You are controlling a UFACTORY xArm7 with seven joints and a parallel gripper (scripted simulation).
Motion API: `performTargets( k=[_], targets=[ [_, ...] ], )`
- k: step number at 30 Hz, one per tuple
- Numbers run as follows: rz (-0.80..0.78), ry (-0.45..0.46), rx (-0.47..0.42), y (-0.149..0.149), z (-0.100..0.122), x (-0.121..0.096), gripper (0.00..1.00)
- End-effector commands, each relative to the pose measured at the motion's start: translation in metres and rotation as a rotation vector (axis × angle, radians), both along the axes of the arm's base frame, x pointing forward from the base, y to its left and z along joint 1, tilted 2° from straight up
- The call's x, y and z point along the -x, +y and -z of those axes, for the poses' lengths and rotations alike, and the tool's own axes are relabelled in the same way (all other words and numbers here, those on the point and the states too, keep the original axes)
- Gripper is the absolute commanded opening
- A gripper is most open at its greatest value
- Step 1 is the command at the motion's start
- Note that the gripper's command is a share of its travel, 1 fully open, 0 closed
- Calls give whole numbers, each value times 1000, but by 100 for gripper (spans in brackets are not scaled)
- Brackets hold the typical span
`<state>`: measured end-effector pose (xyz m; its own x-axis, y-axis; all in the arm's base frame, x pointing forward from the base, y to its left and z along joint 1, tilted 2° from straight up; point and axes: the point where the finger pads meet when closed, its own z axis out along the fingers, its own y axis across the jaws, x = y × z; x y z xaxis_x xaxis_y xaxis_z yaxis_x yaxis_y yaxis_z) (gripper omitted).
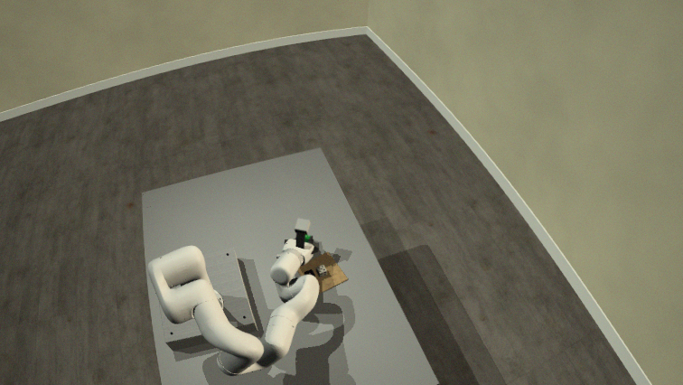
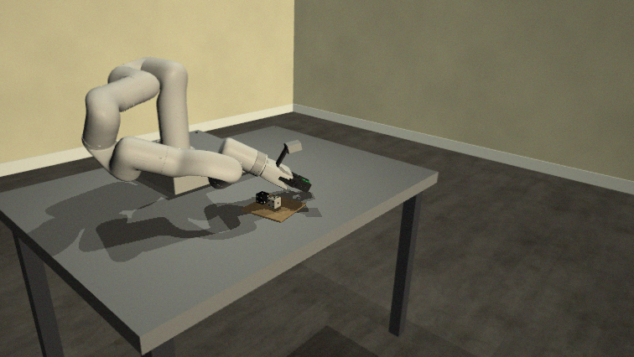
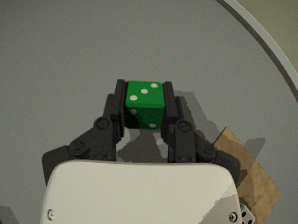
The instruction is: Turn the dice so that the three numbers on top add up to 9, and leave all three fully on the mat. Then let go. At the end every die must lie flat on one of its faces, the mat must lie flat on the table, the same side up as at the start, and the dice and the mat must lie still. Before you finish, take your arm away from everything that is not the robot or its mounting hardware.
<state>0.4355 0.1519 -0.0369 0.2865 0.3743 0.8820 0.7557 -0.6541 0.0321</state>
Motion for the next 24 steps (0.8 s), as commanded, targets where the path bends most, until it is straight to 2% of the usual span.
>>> performTargets(
  k=[1,24],
  targets=[
    [-1,-3,-1,0,1,0,27],
    [-1,-3,-1,0,5,-1,27]
  ],
)
